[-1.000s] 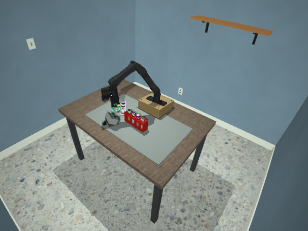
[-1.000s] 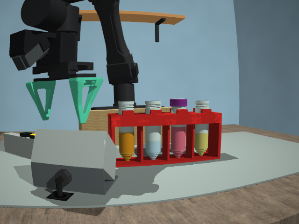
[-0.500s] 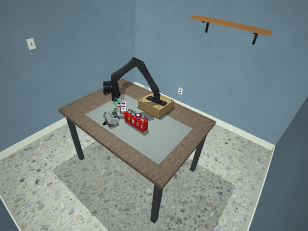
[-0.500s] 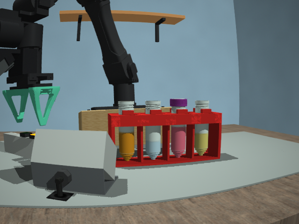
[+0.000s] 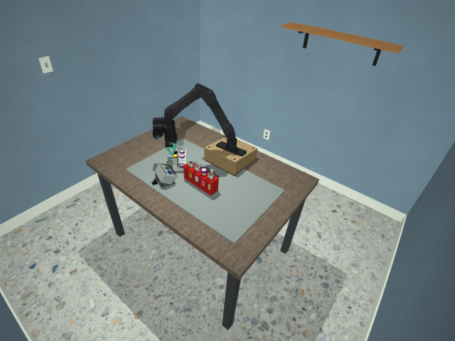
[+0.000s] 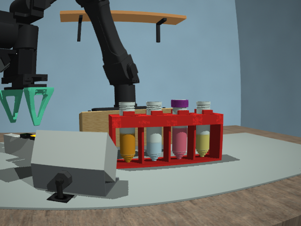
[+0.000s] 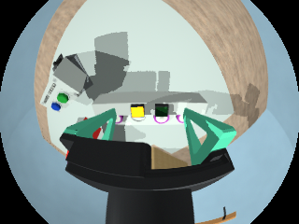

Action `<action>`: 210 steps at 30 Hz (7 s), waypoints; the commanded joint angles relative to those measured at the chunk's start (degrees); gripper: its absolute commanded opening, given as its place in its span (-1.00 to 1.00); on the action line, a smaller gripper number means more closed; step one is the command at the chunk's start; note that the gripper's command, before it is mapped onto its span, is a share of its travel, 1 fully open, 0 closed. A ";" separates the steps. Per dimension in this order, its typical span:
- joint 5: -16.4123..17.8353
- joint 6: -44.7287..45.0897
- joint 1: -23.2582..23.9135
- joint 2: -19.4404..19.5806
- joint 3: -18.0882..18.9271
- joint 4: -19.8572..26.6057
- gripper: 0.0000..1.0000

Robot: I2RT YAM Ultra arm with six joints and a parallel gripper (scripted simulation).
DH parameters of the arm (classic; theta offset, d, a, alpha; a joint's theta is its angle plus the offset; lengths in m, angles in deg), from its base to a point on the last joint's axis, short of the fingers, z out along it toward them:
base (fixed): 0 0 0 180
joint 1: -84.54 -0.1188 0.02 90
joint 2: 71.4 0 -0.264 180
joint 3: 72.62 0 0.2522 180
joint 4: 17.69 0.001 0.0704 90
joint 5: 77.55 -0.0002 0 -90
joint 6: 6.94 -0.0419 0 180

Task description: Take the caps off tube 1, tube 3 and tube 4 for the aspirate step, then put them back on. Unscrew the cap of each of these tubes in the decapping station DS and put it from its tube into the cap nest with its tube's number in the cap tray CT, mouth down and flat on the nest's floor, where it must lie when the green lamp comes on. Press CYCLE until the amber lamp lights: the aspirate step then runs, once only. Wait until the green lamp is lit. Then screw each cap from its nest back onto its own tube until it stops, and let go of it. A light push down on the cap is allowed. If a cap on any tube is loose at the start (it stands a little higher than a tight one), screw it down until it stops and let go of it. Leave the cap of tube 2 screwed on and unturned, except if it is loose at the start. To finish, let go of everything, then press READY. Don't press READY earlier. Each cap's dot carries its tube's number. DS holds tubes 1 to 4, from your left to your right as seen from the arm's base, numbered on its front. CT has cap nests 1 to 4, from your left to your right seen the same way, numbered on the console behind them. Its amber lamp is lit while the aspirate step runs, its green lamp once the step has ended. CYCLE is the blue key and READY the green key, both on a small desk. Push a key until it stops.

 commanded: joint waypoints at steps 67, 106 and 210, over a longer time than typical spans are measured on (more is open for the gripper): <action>0.05 0.31 -0.08 -0.58 0.20 -0.10 1.00; 0.77 -13.89 -14.26 -14.24 -4.64 9.71 -0.06; 0.72 -12.99 -13.36 -8.36 -15.29 -6.86 -1.00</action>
